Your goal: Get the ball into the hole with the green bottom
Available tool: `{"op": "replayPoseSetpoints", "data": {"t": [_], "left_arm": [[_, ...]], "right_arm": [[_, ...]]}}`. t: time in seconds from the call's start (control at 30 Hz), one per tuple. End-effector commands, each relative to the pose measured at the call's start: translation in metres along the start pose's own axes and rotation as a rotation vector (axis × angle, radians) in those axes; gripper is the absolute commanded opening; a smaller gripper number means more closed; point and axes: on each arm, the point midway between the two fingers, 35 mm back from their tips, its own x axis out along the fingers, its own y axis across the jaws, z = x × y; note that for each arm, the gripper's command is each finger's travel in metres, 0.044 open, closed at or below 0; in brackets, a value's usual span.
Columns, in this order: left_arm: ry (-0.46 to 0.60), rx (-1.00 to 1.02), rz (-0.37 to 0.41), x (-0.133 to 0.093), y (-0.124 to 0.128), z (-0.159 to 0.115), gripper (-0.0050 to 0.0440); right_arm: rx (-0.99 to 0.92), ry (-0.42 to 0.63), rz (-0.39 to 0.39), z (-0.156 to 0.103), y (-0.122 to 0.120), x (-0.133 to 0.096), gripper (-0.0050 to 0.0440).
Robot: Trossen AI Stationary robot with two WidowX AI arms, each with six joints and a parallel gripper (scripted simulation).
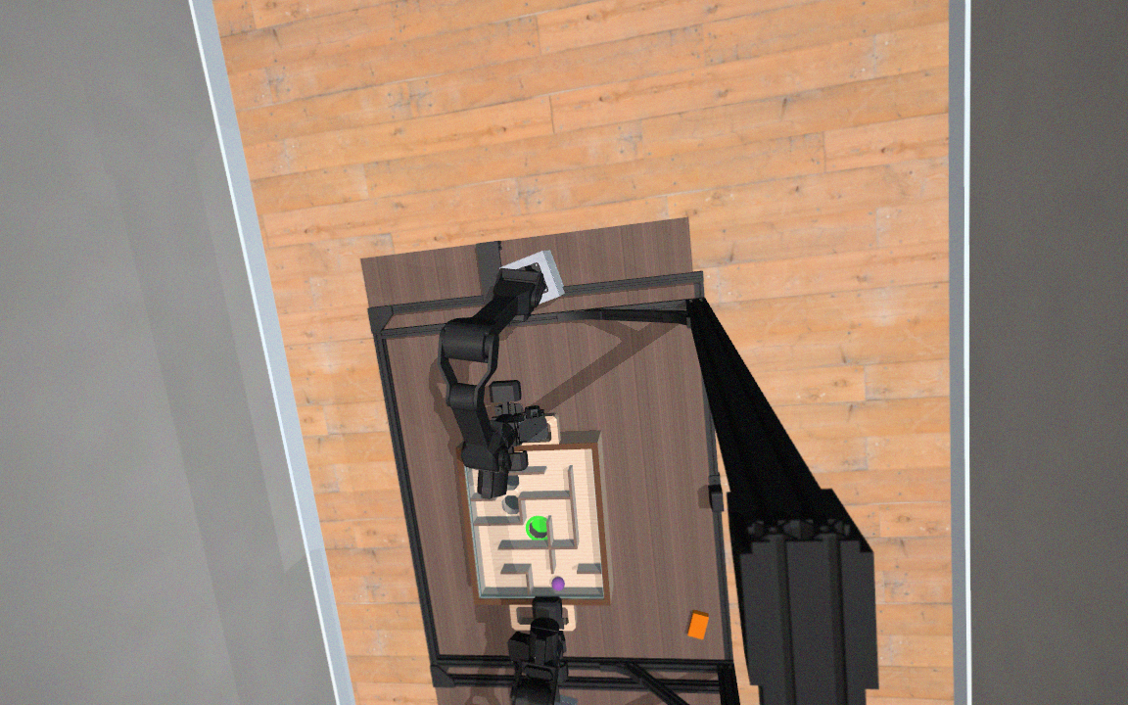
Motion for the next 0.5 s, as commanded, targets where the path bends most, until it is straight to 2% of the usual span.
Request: {"op": "replayPoseSetpoints", "data": {"t": [0.0,0.23,0.47], "left_arm": [[-0.003,0.000,-0.018,0.008,0.002,0.000,0.0020],[0.040,0.000,-0.068,0.019,0.004,0.002,0.0020],[0.064,0.000,-0.051,0.015,0.003,0.003,0.0020]], "right_arm": [[0.001,0.006,0.021,-0.001,-0.002,-0.008,0.0020],[0.001,-0.037,0.070,-0.003,-0.005,-0.018,0.0020],[0.002,-0.061,0.054,-0.004,-0.004,-0.014,0.0020]]}}
